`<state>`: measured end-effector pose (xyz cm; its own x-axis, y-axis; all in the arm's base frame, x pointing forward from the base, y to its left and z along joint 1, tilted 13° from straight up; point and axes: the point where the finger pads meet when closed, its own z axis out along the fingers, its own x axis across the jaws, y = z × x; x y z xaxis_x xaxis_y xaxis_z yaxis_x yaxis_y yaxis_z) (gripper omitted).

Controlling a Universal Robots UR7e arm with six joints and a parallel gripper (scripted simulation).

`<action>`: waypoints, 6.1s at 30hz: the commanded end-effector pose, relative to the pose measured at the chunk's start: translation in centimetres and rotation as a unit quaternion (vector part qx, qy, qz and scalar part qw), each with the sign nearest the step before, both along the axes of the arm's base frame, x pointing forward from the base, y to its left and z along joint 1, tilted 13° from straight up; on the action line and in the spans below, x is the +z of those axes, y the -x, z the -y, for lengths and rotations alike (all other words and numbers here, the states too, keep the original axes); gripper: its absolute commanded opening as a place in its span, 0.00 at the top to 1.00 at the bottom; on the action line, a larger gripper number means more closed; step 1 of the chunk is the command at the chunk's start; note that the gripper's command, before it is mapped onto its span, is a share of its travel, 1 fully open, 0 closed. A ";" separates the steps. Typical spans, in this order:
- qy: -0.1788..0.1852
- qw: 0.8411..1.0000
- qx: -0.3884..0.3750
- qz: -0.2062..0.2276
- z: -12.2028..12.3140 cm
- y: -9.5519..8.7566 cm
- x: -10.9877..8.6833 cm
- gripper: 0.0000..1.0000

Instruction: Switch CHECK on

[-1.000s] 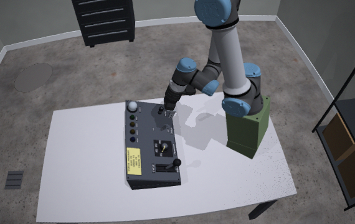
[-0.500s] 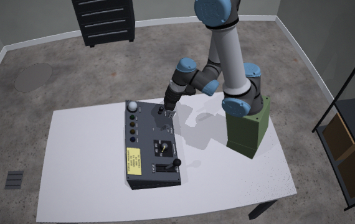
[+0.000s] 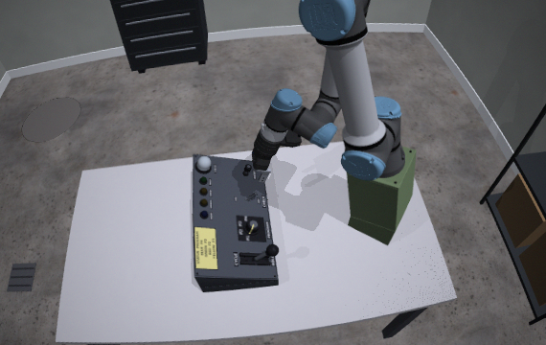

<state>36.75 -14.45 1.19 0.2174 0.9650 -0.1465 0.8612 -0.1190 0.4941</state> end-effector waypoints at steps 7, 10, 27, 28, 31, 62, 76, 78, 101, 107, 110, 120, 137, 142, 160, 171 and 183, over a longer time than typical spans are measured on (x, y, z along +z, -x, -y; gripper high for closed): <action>0.000 1.000 0.000 0.000 0.0 0.0 0.0 0.00; 0.000 1.000 0.000 0.000 0.0 0.0 0.0 0.00; -0.115 0.991 0.070 -0.004 -0.6 3.7 -2.8 0.00; -0.115 0.991 0.070 -0.004 -0.6 3.7 -2.8 0.00; -0.137 0.987 0.081 0.010 -0.9 4.1 -2.9 0.00; -0.149 0.985 0.086 0.021 -1.0 4.2 -2.9 1.00; -0.149 0.985 0.086 0.021 -1.0 4.2 -3.0 1.00; -0.149 0.985 0.086 0.021 -1.0 4.2 -3.0 1.00; -0.149 0.985 0.086 0.021 -0.5 3.5 -4.4 1.00; -0.149 0.985 0.086 0.021 -0.2 3.0 -5.3 1.00; -0.149 0.985 0.086 0.021 0.0 2.7 -5.8 1.00; -0.149 0.985 0.086 0.021 0.5 1.8 -7.5 1.00; -0.149 0.985 0.086 0.021 1.7 0.1 -10.8 1.00; -0.149 0.985 0.086 0.021 2.0 -0.4 -11.7 1.00; -0.149 0.985 0.086 0.021 2.4 -1.0 -12.9 1.00; -0.149 0.985 0.086 0.021 2.4 -1.0 -12.9 1.00; -0.149 0.985 0.086 0.021 2.4 -1.0 -12.9 1.00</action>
<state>37.73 -16.81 -11.71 0.0471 0.9868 0.1552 0.8609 -0.1189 0.4946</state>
